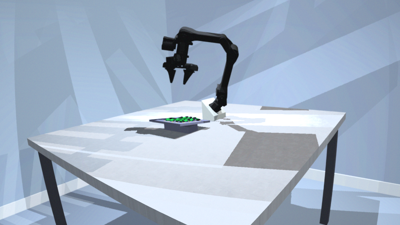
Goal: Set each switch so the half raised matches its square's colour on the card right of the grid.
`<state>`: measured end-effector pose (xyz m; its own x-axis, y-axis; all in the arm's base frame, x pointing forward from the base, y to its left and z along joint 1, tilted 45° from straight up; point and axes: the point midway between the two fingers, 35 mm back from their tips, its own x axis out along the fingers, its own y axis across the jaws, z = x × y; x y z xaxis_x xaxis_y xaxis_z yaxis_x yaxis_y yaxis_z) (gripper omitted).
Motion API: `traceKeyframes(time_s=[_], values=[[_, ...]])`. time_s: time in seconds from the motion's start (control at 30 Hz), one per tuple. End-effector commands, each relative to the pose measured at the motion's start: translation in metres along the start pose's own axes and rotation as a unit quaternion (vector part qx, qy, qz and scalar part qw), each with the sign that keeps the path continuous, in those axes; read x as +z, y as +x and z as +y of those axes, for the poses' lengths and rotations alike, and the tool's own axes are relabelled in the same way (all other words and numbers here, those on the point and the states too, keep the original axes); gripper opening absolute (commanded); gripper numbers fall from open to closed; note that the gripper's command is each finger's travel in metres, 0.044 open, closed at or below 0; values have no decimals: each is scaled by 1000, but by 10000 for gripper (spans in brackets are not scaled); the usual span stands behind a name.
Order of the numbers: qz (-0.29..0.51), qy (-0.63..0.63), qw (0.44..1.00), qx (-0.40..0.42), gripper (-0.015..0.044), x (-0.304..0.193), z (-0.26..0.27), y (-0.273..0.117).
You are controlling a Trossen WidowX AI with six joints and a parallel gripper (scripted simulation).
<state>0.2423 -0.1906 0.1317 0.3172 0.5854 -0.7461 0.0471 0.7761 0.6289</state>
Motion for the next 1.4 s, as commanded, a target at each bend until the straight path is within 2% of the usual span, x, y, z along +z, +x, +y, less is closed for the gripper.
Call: traceKeyframes(time_s=[0.0,0.07,0.2,0.37,0.47,1.37], values=[[1,1,1000,1,374,1,0,3],[7,5,1000,10,321,12,-2,24],[32,22,999,38,216,36,2,96],[35,25,998,42,85,38,4,110],[26,25,998,42,6,36,6,135],[23,25,999,43,0,34,10,167]])
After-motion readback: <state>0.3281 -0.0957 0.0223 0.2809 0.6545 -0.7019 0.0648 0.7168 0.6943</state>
